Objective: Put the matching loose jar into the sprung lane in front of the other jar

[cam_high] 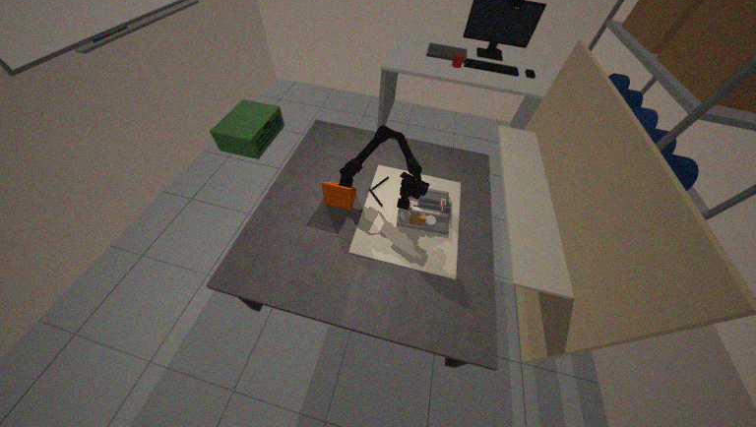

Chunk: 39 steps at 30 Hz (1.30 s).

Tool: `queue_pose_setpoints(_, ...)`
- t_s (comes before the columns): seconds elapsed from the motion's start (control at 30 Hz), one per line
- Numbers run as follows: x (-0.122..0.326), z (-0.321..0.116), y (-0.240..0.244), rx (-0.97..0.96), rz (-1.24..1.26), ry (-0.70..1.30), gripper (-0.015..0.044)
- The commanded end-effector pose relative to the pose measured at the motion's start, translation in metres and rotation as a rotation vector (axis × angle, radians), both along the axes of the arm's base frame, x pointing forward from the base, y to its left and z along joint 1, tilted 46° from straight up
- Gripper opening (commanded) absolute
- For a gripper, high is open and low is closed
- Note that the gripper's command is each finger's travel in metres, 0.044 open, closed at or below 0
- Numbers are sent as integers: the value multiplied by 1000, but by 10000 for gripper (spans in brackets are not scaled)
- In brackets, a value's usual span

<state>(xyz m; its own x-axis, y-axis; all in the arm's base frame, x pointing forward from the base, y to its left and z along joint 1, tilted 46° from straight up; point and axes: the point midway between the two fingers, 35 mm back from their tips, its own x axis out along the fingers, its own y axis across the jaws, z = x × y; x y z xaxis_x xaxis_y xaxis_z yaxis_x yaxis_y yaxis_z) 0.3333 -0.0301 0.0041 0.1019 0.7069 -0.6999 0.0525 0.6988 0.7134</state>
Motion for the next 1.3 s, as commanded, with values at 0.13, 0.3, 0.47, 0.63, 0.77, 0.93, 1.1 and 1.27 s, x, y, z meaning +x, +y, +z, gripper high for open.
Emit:
queue_pose_setpoints(0.13, 11, 5, -4, -4, -7, -28, 0)
queue_pose_setpoints(0.3, 13, 6, -4, -4, -7, -28, 0)
queue_pose_setpoints(0.47, 15, 7, -5, -4, -7, -28, 0)
queue_pose_setpoints(0.63, 16, 7, -5, -4, -7, -28, 0)
queue_pose_setpoints(0.77, 18, 8, -5, -4, -7, -28, 0)
queue_pose_setpoints(0.93, 18, 8, -5, -4, -7, -28, 0)
queue_pose_setpoints(1.1, 18, 8, -5, -4, -7, -28, 0)
queue_pose_setpoints(1.27, 18, 7, -5, -4, -7, -28, 0)
